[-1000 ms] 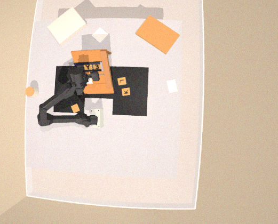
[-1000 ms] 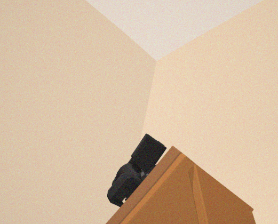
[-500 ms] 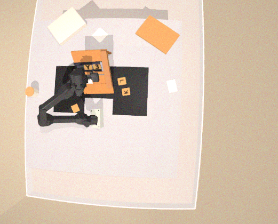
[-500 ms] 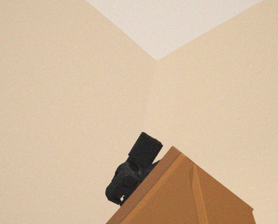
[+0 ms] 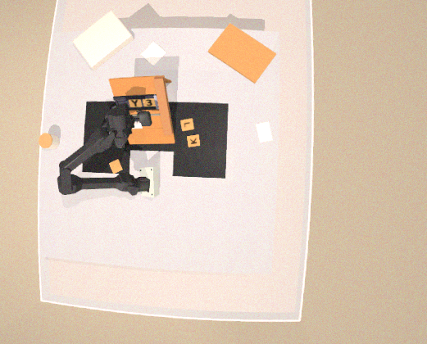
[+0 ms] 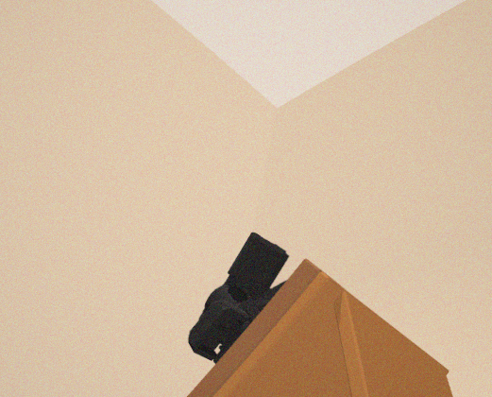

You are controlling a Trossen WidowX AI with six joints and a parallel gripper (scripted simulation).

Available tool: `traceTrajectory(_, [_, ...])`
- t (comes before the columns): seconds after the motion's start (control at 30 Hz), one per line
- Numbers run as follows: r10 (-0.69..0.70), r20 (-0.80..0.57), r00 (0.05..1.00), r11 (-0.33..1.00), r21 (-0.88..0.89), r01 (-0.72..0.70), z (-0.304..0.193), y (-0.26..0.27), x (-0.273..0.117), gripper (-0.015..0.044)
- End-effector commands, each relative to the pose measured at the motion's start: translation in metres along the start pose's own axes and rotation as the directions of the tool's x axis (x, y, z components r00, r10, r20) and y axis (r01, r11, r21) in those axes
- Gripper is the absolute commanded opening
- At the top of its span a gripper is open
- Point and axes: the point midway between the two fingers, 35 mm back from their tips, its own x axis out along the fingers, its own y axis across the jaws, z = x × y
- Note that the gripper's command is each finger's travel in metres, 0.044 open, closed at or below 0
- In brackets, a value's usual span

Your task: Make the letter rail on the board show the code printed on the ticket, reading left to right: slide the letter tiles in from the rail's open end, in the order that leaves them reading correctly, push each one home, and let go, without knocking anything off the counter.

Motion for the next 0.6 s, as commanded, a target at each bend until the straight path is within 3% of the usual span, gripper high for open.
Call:
traceTrajectory(0.0, [0.003,0.003,1.000,1.000,-0.008,-0.003,0.0024,0.0020,-0.0011,0.0295])
traceTrajectory(0.1, [0.003,0.003,1.000,1.000,-0.008,-0.003,0.0028,0.0023,-0.0013,0.0295])
traceTrajectory(0.47, [0.000,0.000,1.000,1.000,-0.001,0.000,0.0008,0.0006,-0.0004,0.0006])
traceTrajectory(0.57, [0.000,0.000,1.000,1.000,-0.001,0.000,0.0008,0.0006,-0.0004,0.0000])
